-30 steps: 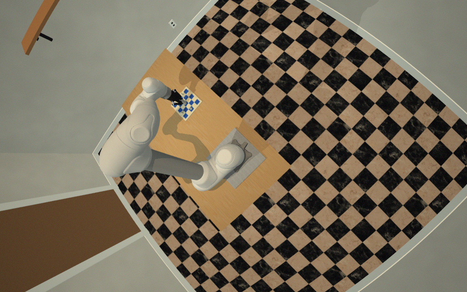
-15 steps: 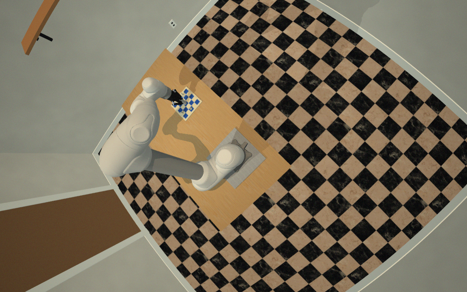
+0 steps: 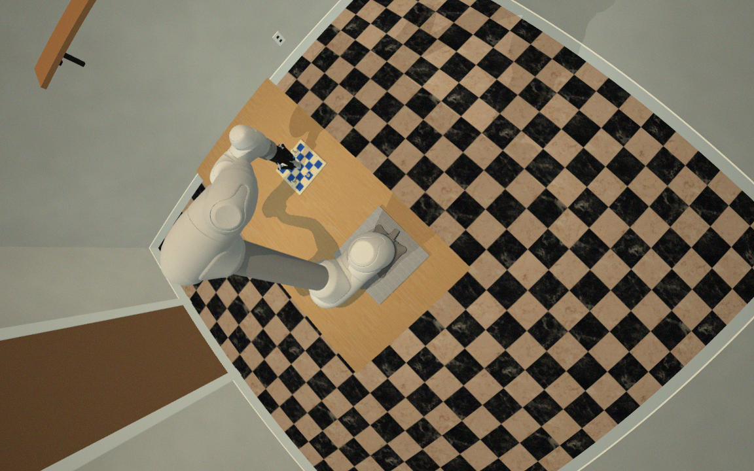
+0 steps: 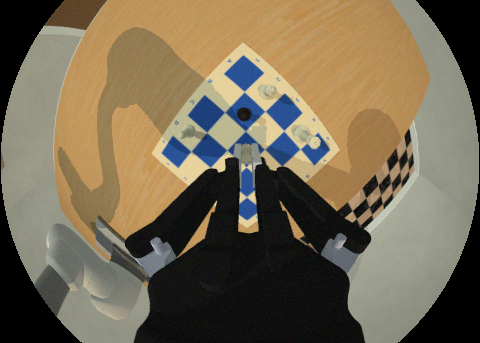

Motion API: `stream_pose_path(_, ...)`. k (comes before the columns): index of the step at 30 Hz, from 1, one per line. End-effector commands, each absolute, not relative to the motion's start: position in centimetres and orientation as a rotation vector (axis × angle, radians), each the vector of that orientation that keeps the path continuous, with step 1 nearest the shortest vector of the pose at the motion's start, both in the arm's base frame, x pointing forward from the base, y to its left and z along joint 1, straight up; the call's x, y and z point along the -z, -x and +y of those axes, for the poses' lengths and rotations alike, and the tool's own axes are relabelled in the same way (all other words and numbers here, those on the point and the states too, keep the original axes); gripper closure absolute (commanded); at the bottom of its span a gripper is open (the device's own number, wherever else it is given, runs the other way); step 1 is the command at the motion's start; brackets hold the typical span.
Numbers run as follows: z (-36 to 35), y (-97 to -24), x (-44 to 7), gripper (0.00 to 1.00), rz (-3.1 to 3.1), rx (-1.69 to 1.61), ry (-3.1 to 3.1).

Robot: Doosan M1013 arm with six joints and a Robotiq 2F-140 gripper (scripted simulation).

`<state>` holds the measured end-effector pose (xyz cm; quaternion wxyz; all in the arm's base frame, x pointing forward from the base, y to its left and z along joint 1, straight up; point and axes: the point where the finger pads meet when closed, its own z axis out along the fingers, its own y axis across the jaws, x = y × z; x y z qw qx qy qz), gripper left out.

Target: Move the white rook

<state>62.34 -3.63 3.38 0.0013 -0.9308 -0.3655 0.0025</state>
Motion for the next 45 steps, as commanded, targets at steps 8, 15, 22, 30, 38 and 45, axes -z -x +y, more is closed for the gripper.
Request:
stream_pose_path(8,-3.63,-62.34,-3.39,1.00,-1.147,-0.008,2.922)
stream_pose_path(15,-3.63,-62.34,-3.33,1.00,-1.147,-0.008,2.922)
stream_pose_path(22,-3.63,-62.33,-3.15,1.00,-1.147,-0.008,2.922)
stream_pose_path(30,-3.63,-62.33,-3.03,1.00,-1.147,-0.008,2.922)
stream_pose_path(38,-3.63,-62.33,-3.02,1.00,-1.147,-0.008,2.922)
stream_pose_path(45,-3.63,-62.33,-3.02,1.00,-1.147,-0.008,2.922)
